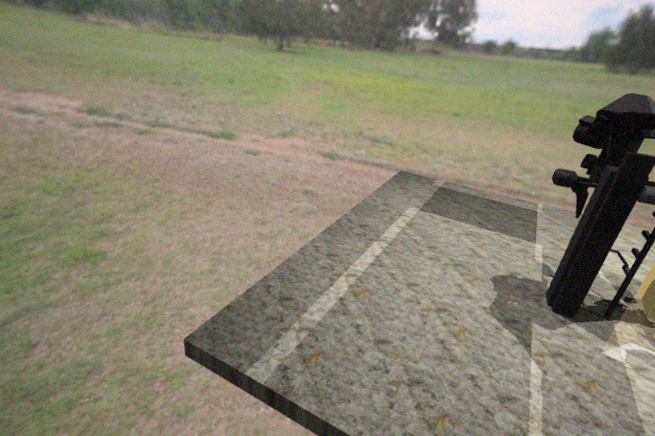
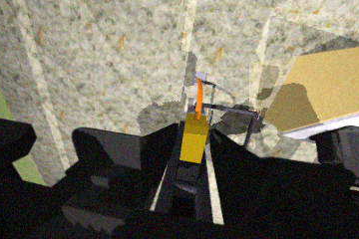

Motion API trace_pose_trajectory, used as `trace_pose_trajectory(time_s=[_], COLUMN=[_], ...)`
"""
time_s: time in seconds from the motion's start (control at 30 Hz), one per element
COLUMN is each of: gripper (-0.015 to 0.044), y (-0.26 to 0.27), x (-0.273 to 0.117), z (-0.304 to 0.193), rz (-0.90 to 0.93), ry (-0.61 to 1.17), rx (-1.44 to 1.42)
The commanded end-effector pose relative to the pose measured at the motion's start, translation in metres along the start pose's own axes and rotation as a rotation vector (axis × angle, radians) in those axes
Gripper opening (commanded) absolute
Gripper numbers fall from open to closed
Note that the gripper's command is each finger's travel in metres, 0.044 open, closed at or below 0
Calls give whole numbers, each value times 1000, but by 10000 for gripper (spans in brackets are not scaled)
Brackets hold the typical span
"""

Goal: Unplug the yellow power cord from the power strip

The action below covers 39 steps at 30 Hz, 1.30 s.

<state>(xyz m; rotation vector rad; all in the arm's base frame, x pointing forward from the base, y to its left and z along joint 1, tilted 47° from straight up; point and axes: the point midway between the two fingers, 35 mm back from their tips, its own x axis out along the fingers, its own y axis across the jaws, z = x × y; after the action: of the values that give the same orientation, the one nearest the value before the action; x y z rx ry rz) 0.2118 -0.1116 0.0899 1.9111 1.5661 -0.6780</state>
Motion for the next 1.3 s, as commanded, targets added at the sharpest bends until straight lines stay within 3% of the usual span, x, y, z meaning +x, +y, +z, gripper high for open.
trace_pose_trajectory(time_s=[0.0, 0.63, 0.77, 1.03, 1.27], gripper=[160, 160, 55, 2, 0], y=[-2, -2, -1, -1, 0], x=[1, 13, 11, 11, 11], z=[-8, -8, -7, -7, 0], rz=[-1, -1, -1, -1, -1], ry=[6, 6, 2, 2, 1], rx=[7, 6, 0, 0, 0])
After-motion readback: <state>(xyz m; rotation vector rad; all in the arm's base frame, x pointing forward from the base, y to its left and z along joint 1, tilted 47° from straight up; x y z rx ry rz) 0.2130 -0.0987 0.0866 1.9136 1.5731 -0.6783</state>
